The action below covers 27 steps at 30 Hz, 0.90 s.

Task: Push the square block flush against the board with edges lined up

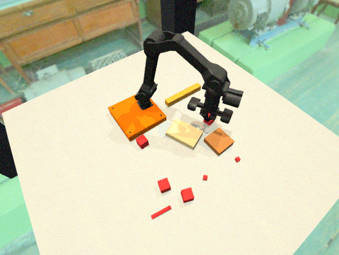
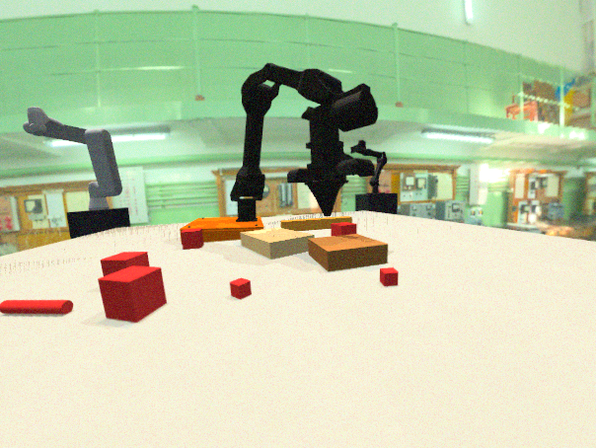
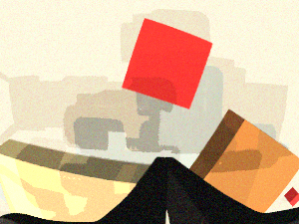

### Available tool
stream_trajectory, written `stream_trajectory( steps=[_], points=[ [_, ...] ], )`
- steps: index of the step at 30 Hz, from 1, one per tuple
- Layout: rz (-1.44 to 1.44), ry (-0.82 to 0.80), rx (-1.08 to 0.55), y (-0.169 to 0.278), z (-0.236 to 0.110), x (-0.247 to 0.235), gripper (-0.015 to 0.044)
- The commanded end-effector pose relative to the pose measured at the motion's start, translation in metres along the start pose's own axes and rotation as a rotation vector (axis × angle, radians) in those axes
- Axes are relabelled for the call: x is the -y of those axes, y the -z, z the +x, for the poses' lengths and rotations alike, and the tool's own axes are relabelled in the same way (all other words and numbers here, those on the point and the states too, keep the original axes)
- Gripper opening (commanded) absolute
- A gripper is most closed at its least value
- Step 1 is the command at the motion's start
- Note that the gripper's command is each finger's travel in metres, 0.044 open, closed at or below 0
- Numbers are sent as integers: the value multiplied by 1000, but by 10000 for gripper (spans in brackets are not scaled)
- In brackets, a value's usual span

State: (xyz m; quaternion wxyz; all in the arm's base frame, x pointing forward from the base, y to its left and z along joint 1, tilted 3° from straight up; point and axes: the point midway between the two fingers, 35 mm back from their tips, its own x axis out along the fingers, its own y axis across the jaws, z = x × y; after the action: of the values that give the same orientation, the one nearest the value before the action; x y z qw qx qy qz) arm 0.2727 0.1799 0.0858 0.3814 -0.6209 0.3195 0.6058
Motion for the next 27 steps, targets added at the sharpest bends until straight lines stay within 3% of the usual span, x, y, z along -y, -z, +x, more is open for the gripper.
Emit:
stream_trajectory(
  steps=[1,5,27],
  points=[
    [-19,-1,-2,0,13,1,0],
    [-16,-4,2,0,56,1,0],
    [-16,-4,3,-14,56,3,0]
  ],
)
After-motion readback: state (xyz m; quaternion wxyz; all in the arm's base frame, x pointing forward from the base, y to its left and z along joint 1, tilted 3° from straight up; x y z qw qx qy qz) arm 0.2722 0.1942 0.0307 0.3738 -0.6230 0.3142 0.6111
